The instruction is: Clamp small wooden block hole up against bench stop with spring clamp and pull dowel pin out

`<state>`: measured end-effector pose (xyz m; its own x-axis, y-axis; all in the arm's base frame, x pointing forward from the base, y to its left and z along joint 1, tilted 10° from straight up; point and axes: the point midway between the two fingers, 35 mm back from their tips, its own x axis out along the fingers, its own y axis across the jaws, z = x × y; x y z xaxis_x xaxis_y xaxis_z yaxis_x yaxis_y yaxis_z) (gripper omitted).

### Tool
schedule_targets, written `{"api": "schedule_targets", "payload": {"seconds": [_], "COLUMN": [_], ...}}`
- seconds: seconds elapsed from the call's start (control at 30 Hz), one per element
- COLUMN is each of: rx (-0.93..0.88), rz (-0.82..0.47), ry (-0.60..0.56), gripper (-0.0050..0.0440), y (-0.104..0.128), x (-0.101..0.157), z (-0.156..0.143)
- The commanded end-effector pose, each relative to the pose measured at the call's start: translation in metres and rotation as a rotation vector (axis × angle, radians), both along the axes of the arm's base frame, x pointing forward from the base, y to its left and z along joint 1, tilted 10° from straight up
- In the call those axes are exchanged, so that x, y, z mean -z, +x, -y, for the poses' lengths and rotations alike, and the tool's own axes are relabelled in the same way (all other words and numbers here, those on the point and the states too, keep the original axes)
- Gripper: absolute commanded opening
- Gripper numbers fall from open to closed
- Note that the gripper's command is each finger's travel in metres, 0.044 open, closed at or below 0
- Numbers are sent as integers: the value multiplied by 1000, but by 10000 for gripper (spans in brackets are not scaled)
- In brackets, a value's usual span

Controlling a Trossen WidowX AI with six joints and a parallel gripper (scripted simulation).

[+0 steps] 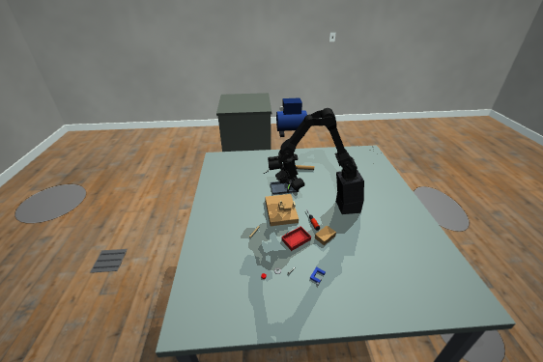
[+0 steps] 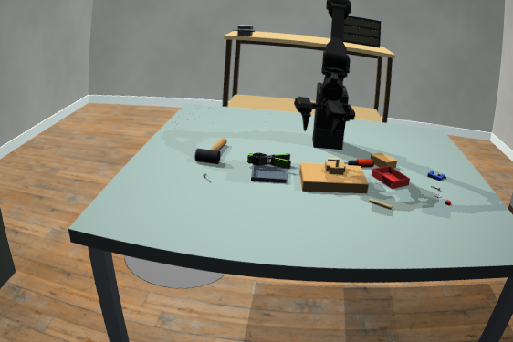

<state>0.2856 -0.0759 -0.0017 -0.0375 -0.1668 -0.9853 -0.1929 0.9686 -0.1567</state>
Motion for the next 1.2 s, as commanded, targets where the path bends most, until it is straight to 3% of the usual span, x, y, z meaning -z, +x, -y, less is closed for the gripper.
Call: {"api": "schedule_targets", "payload": {"seconds": [0.0, 0.37, 0.87, 1.17], "rx": [40, 170, 198, 287], "rz": [61, 201, 229, 236], "ry": [30, 140, 169, 175], "gripper": [440, 440, 440, 370], "y": [11, 39, 45, 46], "x": [-4, -10, -12, -10], "z": [-10, -39, -46, -49]}}
